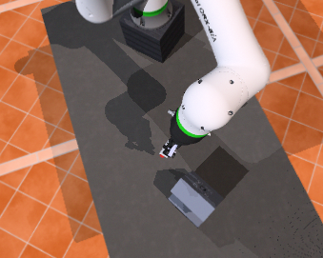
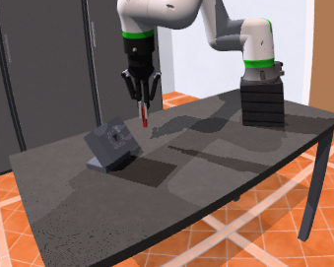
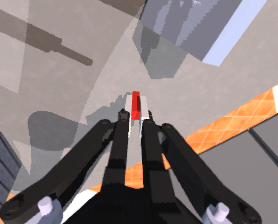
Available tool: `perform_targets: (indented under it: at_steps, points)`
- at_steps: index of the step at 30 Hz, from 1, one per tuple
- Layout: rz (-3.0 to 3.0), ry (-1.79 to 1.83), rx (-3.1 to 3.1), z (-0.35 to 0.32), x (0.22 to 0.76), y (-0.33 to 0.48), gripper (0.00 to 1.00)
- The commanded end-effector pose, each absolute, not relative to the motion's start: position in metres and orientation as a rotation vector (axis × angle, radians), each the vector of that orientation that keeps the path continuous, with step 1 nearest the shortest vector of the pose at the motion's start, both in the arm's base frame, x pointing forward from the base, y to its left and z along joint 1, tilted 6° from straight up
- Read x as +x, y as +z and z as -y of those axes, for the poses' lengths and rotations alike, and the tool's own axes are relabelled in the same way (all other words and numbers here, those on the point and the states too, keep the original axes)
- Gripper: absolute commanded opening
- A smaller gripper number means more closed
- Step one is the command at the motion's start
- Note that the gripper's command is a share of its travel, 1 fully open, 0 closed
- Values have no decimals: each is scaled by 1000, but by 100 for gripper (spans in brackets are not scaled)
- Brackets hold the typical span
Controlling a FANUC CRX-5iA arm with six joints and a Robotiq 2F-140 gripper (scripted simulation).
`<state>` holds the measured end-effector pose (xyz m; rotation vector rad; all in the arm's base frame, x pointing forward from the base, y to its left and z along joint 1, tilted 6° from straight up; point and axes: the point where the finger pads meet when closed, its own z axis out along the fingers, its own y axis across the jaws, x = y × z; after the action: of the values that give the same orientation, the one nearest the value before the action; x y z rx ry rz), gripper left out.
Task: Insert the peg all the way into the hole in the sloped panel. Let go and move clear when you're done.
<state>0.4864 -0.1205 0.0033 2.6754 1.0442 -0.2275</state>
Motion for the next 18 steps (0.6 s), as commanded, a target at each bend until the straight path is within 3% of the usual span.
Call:
perform_targets:
  at_steps: [1,18]
  points:
    - [-1097,-260,2625,117,487,3,0]
    - [-1339,-404,2349,98,497,5,0]
